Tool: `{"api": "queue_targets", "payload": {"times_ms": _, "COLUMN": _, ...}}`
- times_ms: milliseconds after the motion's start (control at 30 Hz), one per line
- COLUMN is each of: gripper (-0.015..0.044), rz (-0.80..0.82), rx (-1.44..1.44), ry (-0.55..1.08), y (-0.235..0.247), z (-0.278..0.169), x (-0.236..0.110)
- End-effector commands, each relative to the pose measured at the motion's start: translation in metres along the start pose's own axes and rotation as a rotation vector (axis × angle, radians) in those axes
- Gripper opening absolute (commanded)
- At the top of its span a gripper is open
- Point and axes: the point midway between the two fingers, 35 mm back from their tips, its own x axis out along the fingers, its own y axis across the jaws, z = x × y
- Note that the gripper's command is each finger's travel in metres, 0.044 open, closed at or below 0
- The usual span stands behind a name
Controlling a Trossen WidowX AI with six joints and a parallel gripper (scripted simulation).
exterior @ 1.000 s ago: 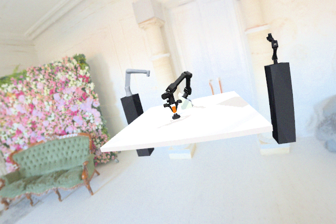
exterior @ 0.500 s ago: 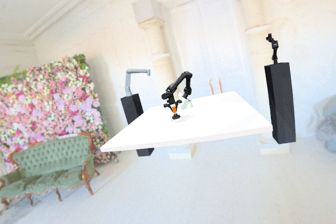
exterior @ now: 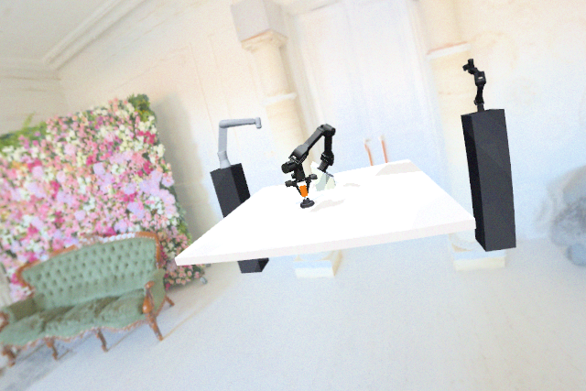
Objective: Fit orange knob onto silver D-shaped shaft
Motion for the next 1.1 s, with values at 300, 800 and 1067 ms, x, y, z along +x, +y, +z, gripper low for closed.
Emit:
{"api": "queue_targets", "payload": {"times_ms": 300, "gripper": 0.0, "rz": 0.002, "rx": 0.004, "ry": 0.001, "y": -0.001, "z": 0.0002, "x": 0.0025}}
{"api": "queue_targets", "payload": {"times_ms": 800, "gripper": 0.0, "rz": 0.002, "rx": 0.031, "ry": 0.001, "y": -0.0005, "z": -0.0012, "x": -0.0024}}
{"api": "queue_targets", "payload": {"times_ms": 1067, "gripper": 0.0, "rz": 0.002, "rx": 0.057, "ry": 0.001, "y": 0.002, "z": -0.0042, "x": -0.0025}}
